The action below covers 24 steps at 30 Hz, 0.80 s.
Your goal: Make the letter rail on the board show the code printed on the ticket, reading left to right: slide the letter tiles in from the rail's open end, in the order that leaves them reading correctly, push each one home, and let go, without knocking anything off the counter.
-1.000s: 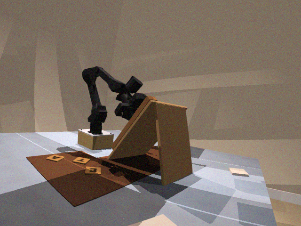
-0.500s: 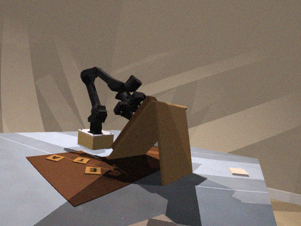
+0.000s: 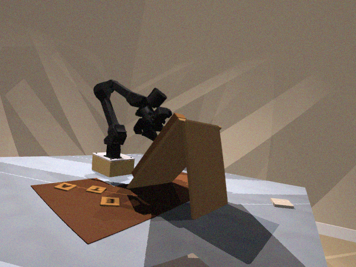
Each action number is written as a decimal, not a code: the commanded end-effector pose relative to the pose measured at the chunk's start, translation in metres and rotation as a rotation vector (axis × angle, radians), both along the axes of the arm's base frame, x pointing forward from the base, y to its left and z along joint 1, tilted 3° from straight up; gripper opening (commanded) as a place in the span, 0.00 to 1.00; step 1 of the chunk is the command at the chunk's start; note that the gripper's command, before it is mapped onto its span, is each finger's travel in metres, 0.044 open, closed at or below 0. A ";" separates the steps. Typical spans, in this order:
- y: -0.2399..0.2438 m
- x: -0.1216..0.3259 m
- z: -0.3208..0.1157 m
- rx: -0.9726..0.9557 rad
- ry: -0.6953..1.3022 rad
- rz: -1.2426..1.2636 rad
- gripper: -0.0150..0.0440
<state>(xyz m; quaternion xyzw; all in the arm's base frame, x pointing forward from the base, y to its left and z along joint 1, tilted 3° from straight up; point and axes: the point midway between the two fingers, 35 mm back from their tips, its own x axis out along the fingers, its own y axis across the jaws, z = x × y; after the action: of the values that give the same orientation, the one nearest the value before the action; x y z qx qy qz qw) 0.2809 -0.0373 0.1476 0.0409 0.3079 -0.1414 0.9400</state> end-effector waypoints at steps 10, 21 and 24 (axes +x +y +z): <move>0.000 -0.005 0.006 0.002 -0.004 -0.006 0.75; 0.001 -0.004 0.004 0.000 0.001 0.001 0.35; 0.001 -0.004 0.004 0.000 0.001 0.001 0.25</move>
<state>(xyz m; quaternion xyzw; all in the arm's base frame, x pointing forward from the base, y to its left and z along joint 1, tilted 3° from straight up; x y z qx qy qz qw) 0.2766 -0.0363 0.1522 0.0407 0.3083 -0.1410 0.9399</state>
